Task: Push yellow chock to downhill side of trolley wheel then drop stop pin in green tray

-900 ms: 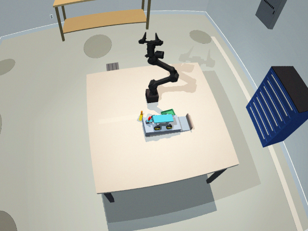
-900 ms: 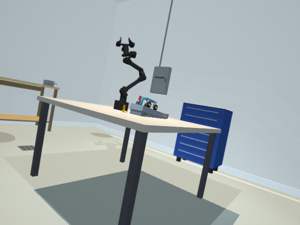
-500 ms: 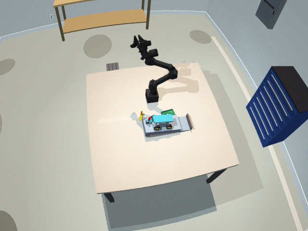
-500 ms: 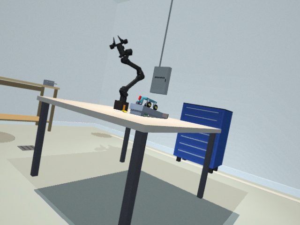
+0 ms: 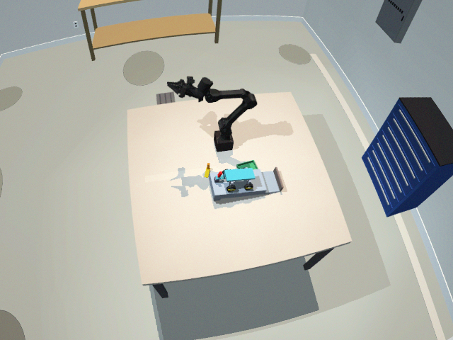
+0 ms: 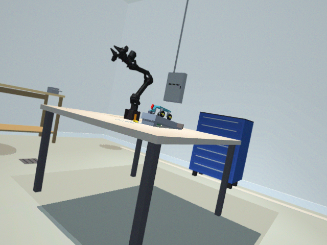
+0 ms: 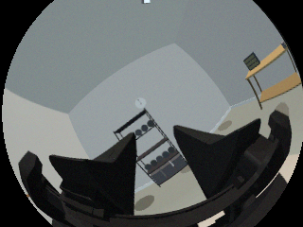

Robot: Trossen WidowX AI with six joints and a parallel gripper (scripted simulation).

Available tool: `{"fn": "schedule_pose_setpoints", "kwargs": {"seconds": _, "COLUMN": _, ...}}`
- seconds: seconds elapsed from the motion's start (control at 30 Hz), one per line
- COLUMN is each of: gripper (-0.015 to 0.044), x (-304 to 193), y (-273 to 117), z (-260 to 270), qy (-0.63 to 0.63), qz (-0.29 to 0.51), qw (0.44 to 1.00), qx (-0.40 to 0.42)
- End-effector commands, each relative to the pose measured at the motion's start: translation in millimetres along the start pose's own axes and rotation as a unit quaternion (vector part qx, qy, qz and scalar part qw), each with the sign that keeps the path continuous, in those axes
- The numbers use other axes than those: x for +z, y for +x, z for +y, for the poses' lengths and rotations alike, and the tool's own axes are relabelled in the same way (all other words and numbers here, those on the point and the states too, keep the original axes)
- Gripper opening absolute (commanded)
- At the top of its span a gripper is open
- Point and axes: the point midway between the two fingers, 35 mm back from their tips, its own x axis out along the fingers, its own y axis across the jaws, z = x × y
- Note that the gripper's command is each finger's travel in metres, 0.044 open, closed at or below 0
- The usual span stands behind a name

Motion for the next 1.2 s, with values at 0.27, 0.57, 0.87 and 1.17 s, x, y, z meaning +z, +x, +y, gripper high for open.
{"fn": "schedule_pose_setpoints", "kwargs": {"seconds": 0.27, "gripper": 0.0190, "x": -140, "y": -20, "z": 21, "qy": -0.235, "qz": 0.234, "qw": 0.940, "qx": 0.079}}
{"fn": "schedule_pose_setpoints", "kwargs": {"seconds": 0.57, "gripper": 0.0190, "x": -222, "y": -70, "z": 31, "qy": -0.410, "qz": 0.358, "qw": 0.816, "qx": 0.194}}
{"fn": "schedule_pose_setpoints", "kwargs": {"seconds": 0.87, "gripper": 0.0190, "x": -295, "y": -152, "z": 35, "qy": -0.566, "qz": 0.434, "qw": 0.591, "qx": 0.377}}
{"fn": "schedule_pose_setpoints", "kwargs": {"seconds": 1.17, "gripper": 0.0190, "x": -334, "y": -242, "z": 26, "qy": -0.630, "qz": 0.422, "qw": 0.310, "qx": 0.573}}
